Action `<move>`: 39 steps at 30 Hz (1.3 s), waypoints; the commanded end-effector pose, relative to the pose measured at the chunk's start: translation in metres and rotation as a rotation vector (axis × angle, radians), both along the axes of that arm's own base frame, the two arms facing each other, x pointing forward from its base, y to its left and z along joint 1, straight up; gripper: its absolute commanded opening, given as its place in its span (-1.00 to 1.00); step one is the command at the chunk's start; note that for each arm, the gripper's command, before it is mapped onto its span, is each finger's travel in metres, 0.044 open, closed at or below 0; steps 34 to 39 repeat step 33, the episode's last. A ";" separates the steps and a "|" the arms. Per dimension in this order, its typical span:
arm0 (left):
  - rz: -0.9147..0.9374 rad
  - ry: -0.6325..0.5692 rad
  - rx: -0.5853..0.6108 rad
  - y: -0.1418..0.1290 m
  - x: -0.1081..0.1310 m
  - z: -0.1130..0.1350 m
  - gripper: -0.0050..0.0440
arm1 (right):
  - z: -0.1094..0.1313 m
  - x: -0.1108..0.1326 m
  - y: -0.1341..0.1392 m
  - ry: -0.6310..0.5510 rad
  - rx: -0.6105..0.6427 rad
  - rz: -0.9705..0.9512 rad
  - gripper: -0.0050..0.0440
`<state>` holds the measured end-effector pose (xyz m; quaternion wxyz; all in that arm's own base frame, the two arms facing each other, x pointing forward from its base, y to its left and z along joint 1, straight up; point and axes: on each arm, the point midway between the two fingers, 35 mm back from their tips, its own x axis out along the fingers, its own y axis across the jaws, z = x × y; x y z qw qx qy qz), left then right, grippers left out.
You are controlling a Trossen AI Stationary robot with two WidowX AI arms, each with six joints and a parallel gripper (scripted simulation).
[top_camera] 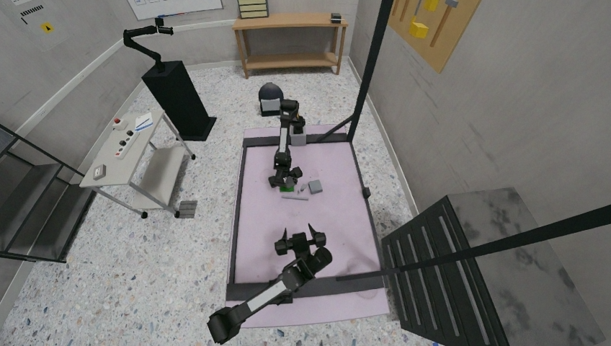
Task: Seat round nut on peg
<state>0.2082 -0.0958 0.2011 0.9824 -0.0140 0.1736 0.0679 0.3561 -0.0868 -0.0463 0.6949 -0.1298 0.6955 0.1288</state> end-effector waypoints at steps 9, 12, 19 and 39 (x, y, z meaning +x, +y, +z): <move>0.000 -0.006 -0.008 -0.001 0.000 0.004 1.00 | 0.031 0.010 -0.002 -0.046 -0.011 0.001 0.53; 0.000 -0.006 -0.008 -0.001 0.000 0.004 1.00 | 0.043 0.009 -0.002 -0.046 -0.011 0.001 0.82; 0.000 -0.006 -0.008 -0.001 0.000 0.004 1.00 | 0.072 0.008 -0.001 -0.046 -0.011 0.001 1.00; 0.000 -0.006 -0.008 -0.001 0.000 0.004 1.00 | 0.068 0.004 -0.001 -0.023 -0.006 0.000 1.00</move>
